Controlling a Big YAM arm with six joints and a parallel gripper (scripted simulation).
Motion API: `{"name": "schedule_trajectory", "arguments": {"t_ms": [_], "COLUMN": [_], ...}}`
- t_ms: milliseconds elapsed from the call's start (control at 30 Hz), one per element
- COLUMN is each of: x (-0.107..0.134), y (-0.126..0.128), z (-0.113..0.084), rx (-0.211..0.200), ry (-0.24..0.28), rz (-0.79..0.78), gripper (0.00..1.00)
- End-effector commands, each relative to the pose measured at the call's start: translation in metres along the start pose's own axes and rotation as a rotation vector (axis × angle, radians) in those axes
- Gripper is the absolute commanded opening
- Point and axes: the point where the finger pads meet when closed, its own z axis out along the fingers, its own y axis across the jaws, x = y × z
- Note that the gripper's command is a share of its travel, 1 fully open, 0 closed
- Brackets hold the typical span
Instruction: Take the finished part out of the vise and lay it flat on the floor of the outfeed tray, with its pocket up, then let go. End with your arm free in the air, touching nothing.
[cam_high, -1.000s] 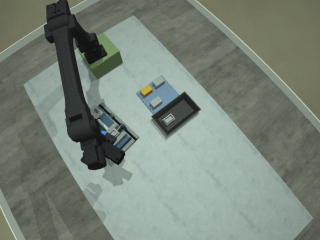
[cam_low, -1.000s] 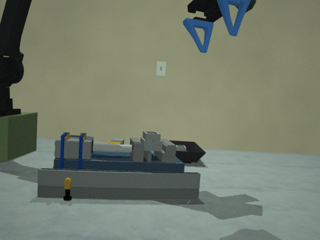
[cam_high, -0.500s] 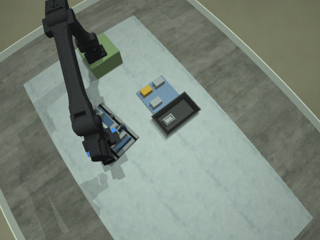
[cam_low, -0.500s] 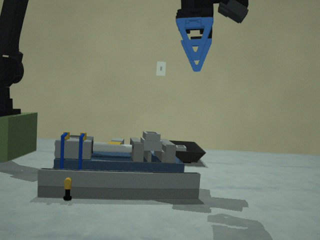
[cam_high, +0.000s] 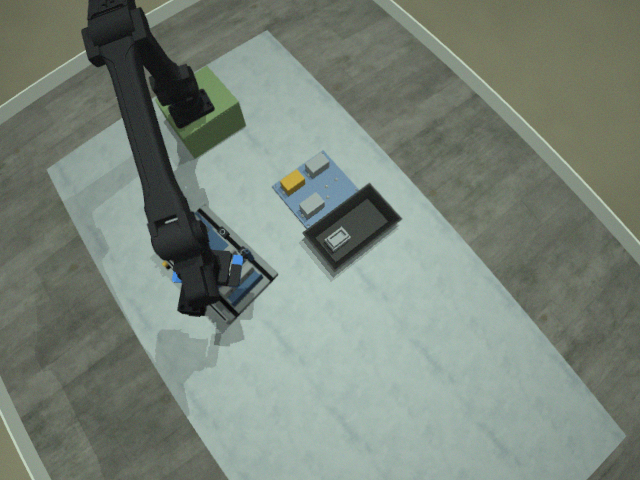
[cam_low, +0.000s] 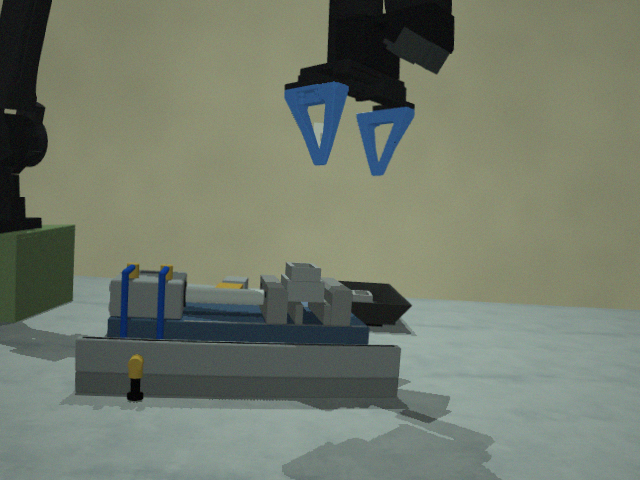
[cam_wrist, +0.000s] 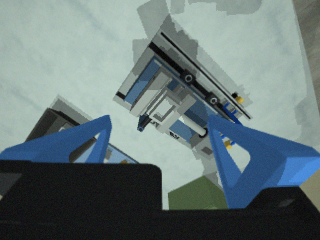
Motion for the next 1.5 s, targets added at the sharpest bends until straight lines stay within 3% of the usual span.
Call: {"name": "schedule_trajectory", "arguments": {"t_ms": [0, 333, 567, 633, 833, 867, 1467], "x": [-0.003, 0.029, 0.037, 0.027, 0.030, 0.030, 0.030], "y": [-0.006, -0.012, -0.014, -0.011, -0.011, -0.011, -0.011], "z": [-0.016, 0.008, 0.014, 0.006, 0.013, 0.013, 0.013], "rx": [-0.033, -0.036, -0.033, -0.050, -0.039, -0.039, -0.039], "ry": [-0.045, 0.006, 0.020, 0.000, 0.013, 0.013, 0.013], "rz": [0.233, 0.584, 0.677, 0.688, 0.689, 0.689, 0.685], "gripper": [1.00, 1.00, 1.00, 1.00, 1.00, 0.00, 0.00]}}
